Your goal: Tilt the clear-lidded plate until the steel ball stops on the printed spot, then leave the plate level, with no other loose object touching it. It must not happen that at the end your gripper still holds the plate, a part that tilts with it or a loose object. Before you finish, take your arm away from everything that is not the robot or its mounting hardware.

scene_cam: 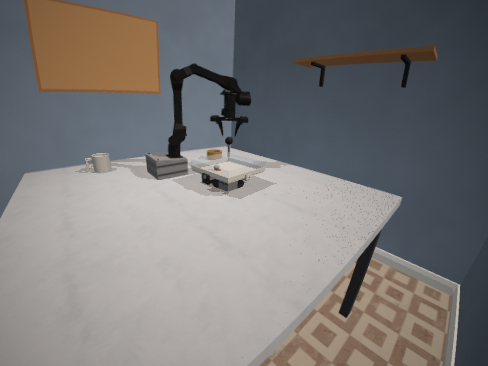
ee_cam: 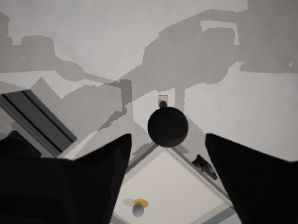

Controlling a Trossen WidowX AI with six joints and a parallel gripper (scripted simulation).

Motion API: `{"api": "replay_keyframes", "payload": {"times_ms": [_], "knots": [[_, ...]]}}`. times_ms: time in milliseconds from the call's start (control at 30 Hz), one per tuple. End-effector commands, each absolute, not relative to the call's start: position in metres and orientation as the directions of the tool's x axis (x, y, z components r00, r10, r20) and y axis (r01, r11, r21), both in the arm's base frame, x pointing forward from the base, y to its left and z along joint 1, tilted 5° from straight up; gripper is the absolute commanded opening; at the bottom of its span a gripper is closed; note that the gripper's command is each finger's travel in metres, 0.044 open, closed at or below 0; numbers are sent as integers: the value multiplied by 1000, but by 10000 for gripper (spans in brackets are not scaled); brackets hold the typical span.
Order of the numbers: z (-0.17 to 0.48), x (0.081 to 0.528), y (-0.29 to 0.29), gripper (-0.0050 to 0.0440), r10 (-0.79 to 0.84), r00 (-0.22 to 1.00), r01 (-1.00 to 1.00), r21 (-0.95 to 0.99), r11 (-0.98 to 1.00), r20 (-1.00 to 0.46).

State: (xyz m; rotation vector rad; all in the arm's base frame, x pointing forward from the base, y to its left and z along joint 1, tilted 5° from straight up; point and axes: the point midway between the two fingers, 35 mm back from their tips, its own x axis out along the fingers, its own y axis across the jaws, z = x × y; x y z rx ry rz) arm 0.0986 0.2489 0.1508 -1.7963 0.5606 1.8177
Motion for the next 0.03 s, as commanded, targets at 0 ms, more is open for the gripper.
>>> {"api": "replay_keyframes", "payload": {"times_ms": [0], "knots": [[153, 99, 249, 300, 79, 18, -623, -73, -779, -997]]}}
